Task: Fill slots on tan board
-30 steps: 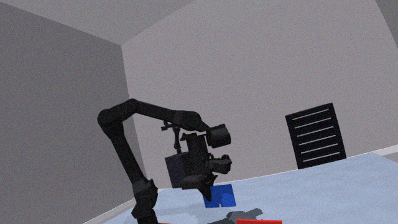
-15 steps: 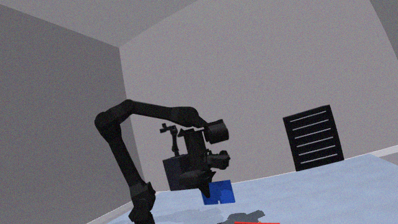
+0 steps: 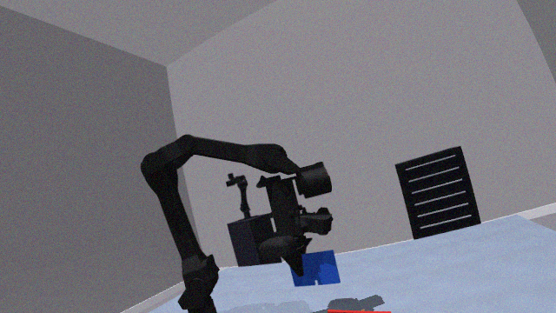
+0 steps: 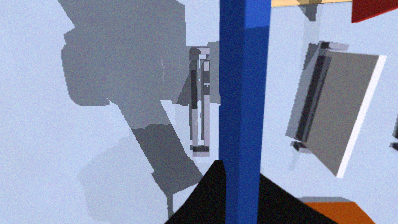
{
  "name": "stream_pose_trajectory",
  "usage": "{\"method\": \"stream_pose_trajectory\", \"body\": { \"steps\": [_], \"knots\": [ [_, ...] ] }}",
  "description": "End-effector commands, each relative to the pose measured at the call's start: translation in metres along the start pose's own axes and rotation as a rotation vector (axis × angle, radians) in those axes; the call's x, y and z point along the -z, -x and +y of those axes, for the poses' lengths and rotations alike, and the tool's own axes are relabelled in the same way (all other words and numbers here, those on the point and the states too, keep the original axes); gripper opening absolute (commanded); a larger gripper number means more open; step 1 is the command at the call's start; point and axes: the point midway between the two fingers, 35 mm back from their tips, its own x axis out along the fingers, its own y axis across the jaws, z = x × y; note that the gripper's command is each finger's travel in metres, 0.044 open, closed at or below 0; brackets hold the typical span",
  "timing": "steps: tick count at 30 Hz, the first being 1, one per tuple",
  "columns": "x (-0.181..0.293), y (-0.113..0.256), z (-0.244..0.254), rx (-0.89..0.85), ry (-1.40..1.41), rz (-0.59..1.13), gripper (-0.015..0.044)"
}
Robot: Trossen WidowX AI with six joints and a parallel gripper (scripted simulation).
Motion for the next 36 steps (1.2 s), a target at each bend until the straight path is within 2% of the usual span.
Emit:
{"method": "stream_pose_trajectory", "body": {
  "steps": [1, 36],
  "knots": [
    [-0.009, 0.002, -0.002, -0.006, 0.003, -0.006, 0.0000],
    [-0.080, 0.002, -0.050, 0.000, 0.034, -0.017, 0.0000]
  ]
}}
